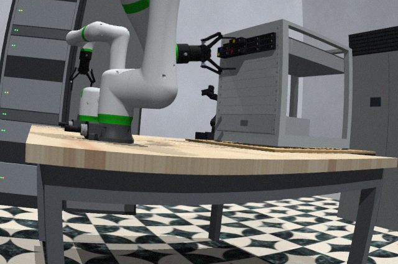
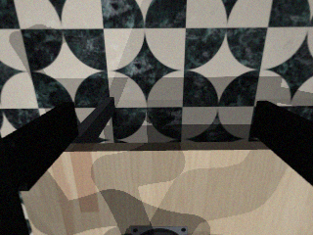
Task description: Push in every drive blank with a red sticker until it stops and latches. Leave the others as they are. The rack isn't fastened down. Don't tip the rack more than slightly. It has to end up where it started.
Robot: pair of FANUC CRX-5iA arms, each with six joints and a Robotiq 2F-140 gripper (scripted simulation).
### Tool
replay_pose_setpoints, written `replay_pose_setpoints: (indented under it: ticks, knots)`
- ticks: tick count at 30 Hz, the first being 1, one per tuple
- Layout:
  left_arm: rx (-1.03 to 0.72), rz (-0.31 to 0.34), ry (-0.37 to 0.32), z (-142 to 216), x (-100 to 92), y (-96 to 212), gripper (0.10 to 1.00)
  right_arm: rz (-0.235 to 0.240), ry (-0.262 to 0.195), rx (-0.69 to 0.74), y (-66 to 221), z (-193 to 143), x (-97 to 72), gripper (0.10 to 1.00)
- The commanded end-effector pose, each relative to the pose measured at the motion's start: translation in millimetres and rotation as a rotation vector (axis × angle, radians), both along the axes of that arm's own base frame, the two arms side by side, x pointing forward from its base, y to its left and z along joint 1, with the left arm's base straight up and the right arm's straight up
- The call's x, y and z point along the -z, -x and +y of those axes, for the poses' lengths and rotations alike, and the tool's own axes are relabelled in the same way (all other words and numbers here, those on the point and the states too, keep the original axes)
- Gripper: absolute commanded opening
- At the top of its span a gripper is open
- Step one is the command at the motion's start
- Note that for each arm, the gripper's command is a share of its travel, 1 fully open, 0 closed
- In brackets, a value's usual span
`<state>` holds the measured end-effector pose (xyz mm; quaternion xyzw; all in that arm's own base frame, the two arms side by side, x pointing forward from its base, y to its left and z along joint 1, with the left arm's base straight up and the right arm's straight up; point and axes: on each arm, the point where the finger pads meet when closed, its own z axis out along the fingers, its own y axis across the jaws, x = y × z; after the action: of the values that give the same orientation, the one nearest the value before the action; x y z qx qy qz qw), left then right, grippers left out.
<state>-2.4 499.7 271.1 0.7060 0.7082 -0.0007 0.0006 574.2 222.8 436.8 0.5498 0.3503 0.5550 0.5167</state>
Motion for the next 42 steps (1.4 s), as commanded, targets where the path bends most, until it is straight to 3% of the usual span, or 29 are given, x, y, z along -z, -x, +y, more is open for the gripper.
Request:
replay_pose_setpoints:
  ticks: [1, 23, 42]
  knots:
    - [-0.002, 0.0, -0.002, 0.3, -0.9, 0.1, 1.0, 0.03, 0.036, -0.03, 16.6, 32.2, -15.1, 1.0]
    - [-0.002, 0.0, -0.002, 0.3, -0.9, 0.1, 1.0, 0.124, 0.187, -0.193, 79.5, 148.5, -57.7, 1.0]
    - [-0.002, 0.0, -0.002, 0.3, -0.9, 0.1, 1.0, 0.156, 0.239, -0.247, 101.0, 188.9, -72.9, 1.0]
